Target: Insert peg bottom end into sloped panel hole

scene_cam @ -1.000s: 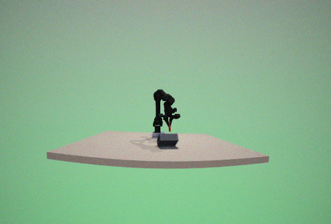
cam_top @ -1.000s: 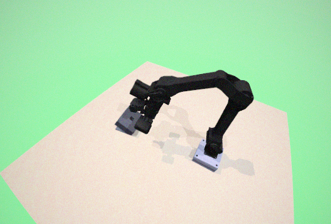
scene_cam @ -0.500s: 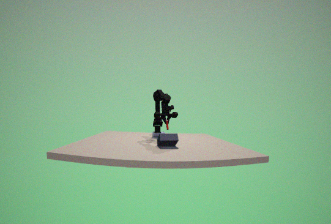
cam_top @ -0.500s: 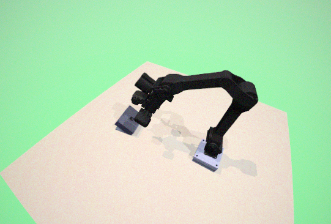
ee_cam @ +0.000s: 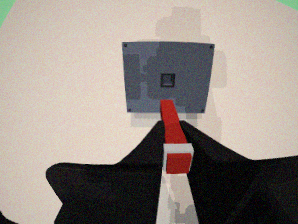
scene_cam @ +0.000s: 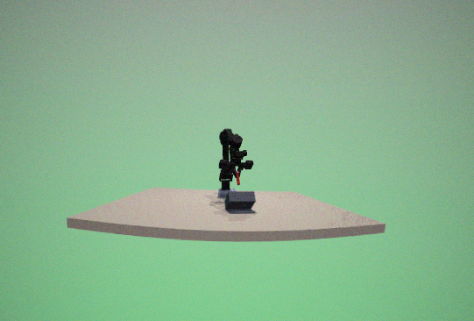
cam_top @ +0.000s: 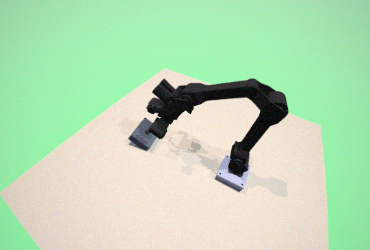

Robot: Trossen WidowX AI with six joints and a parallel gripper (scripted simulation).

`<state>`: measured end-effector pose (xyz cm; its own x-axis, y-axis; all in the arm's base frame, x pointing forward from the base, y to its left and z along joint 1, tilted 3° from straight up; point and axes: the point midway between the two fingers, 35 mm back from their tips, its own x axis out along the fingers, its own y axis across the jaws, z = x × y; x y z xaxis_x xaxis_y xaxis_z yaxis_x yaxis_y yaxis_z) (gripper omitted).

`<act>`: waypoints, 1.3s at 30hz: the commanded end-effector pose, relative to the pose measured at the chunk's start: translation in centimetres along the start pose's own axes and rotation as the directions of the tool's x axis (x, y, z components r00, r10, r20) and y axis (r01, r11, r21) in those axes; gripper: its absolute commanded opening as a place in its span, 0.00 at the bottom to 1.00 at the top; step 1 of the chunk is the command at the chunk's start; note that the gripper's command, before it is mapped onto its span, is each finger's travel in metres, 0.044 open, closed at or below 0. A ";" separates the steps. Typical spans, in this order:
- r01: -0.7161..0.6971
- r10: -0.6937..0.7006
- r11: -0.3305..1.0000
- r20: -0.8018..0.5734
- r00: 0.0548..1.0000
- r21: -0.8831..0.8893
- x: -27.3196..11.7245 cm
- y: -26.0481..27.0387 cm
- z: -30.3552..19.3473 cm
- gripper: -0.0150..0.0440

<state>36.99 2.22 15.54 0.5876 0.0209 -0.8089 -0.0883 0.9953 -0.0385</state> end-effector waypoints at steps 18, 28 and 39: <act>0.006 -0.006 1.000 0.033 0.999 0.002 3.6 -0.6 0.6 0.25; 0.008 -0.008 1.000 0.041 0.999 0.003 4.4 -0.8 0.6 0.25; 0.008 -0.009 1.000 0.042 0.999 0.004 5.6 -0.8 0.7 0.25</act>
<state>40.63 1.52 11.88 0.6237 0.0118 -0.7816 -0.0742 0.9963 -0.0442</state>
